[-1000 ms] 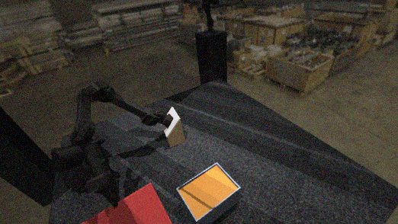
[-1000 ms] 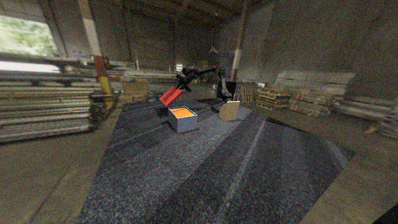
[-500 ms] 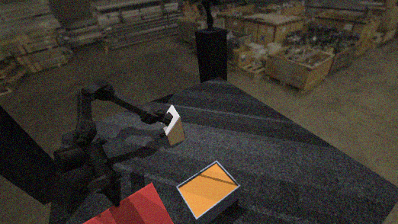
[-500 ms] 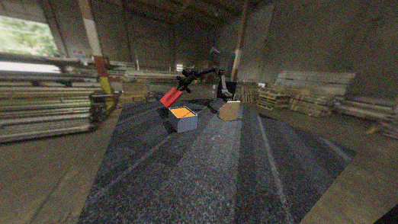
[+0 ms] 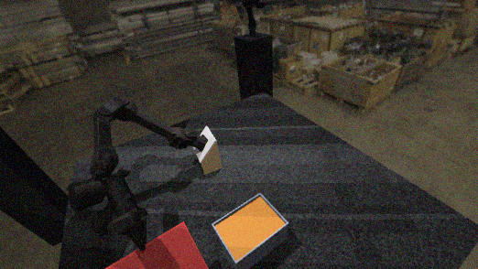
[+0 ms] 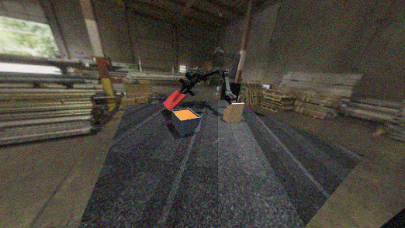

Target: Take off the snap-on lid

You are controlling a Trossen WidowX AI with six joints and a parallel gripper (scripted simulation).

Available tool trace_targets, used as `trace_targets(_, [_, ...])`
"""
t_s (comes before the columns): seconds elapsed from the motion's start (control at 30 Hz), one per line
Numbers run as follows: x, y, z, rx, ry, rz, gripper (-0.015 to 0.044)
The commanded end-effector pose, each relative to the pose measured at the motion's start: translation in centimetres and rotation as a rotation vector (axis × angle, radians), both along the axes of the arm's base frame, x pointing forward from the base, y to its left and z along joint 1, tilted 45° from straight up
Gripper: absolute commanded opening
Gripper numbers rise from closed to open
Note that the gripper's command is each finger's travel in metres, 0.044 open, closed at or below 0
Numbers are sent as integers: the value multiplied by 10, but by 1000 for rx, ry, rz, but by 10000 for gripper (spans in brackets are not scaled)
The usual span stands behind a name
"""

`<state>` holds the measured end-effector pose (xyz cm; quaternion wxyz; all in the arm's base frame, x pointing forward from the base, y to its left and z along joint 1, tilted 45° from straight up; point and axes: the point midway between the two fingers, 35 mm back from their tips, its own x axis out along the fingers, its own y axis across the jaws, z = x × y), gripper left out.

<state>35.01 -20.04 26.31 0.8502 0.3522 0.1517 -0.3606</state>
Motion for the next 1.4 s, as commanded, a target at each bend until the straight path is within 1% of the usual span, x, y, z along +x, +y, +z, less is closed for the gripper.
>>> trace_targets(0.0, [2, 0, -2, -2, -4, 15, 0])
trace_targets(1.37, [-2, -23, -24, -4, -3, 15, 0])
